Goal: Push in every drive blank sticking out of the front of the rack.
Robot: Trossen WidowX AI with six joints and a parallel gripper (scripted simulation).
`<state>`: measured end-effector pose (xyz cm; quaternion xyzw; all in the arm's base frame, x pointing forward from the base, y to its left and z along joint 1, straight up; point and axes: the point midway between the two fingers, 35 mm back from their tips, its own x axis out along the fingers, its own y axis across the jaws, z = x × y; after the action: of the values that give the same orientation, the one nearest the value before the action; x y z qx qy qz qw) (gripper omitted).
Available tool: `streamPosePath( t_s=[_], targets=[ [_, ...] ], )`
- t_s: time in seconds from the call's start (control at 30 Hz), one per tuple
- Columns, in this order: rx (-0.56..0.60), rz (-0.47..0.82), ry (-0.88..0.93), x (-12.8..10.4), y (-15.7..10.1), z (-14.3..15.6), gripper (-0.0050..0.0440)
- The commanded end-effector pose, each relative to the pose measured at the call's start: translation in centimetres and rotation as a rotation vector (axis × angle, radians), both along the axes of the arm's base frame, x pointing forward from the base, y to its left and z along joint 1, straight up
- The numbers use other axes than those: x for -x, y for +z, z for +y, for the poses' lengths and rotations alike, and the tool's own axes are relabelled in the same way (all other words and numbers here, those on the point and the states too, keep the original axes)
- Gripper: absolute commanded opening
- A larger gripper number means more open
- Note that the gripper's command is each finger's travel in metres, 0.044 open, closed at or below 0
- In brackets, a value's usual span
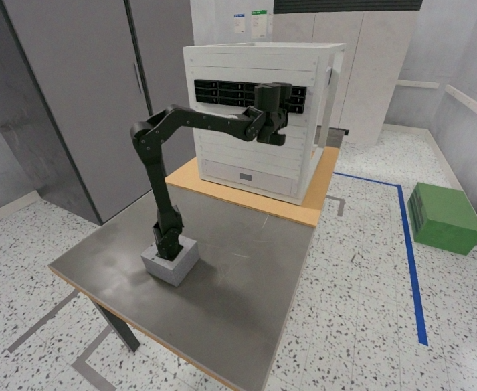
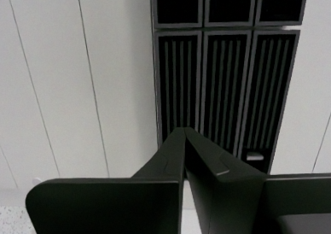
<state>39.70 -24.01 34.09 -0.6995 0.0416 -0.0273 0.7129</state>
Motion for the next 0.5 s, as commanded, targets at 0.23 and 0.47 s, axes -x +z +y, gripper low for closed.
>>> streamPosePath(
  t_s=[0.23,0.47],
  targets=[
    [0.018,-0.018,0.002,-1.02,1.02,-0.01,-0.0050],
    [0.018,-0.018,0.002,-1.02,1.02,-0.01,-0.0050]
  ],
)
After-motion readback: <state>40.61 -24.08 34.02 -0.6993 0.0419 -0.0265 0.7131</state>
